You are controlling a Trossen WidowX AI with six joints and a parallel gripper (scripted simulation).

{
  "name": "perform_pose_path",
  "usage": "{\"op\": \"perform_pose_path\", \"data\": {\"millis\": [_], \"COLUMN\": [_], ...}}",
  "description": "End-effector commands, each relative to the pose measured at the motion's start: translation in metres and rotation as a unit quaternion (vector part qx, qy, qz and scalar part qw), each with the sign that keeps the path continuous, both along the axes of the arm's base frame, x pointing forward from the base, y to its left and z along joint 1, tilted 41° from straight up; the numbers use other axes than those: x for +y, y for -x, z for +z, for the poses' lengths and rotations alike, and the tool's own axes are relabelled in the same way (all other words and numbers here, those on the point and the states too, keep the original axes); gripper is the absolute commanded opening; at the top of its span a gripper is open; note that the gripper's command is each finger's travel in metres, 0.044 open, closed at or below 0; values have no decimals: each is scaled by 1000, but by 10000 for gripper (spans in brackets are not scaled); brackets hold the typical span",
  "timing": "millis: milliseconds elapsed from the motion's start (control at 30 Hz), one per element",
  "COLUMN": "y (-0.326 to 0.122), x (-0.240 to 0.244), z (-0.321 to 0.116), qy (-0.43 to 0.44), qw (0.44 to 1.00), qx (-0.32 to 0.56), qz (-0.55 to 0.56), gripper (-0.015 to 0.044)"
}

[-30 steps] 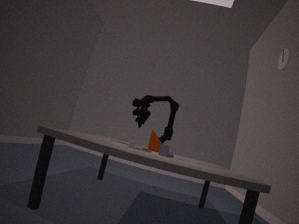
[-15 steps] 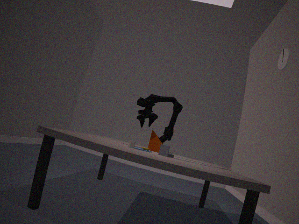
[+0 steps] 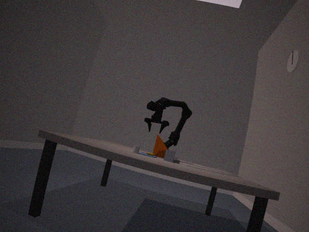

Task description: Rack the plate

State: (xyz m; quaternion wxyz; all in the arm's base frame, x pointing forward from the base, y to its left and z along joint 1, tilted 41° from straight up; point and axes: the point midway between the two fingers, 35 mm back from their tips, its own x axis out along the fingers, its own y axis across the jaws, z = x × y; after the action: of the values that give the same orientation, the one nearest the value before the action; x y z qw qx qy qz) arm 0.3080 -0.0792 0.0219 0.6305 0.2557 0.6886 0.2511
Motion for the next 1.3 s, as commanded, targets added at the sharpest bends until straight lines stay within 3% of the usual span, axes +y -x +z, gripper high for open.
{"op": "perform_pose_path", "data": {"millis": [0, 367, 667, 1267], "y": [-1, -1, 2, 4], "x": [9, 16, 85, 97], "z": [10, 12, -76, -87], "qy": [9, 12, 10, 10], "qw": [996, 992, 992, 992], "qx": [-40, -59, -60, -60], "qz": [73, 111, 111, 111], "gripper": [400, 400, 400, 400]}}
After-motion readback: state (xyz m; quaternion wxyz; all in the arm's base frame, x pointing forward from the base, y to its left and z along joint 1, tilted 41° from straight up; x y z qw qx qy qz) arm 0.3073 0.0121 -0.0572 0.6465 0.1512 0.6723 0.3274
